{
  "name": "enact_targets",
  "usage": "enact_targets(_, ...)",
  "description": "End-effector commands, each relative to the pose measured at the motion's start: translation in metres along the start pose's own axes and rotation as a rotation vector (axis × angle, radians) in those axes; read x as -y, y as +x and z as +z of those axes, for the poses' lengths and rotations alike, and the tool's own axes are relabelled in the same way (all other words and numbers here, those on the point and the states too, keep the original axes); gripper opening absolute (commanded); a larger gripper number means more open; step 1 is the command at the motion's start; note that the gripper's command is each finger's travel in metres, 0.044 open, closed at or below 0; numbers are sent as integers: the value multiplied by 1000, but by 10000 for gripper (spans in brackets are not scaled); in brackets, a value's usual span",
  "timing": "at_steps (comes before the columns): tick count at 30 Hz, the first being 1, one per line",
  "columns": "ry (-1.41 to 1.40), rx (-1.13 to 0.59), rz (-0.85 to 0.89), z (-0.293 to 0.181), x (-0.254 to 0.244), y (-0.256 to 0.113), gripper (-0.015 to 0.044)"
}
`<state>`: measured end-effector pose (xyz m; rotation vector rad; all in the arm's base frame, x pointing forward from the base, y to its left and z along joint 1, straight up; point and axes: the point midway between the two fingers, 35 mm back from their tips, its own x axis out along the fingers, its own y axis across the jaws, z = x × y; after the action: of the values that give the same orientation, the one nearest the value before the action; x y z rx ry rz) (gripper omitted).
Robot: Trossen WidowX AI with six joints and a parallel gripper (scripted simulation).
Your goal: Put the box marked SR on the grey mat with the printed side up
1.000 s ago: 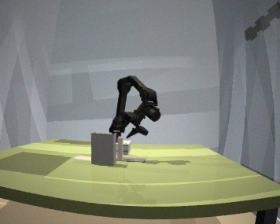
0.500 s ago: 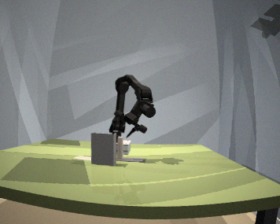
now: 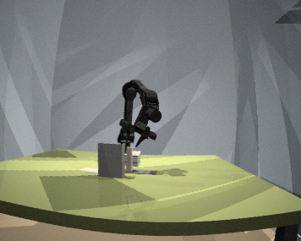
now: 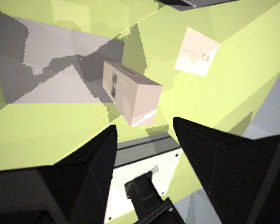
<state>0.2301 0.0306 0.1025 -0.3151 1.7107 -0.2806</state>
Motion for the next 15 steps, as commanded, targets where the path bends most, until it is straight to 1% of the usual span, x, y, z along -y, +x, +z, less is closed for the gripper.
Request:
enact_targets(1, -78, 6, 29, 0, 1, 0, 237)
enact_targets(15, -406, 60, 124, 0, 8, -2, 237)
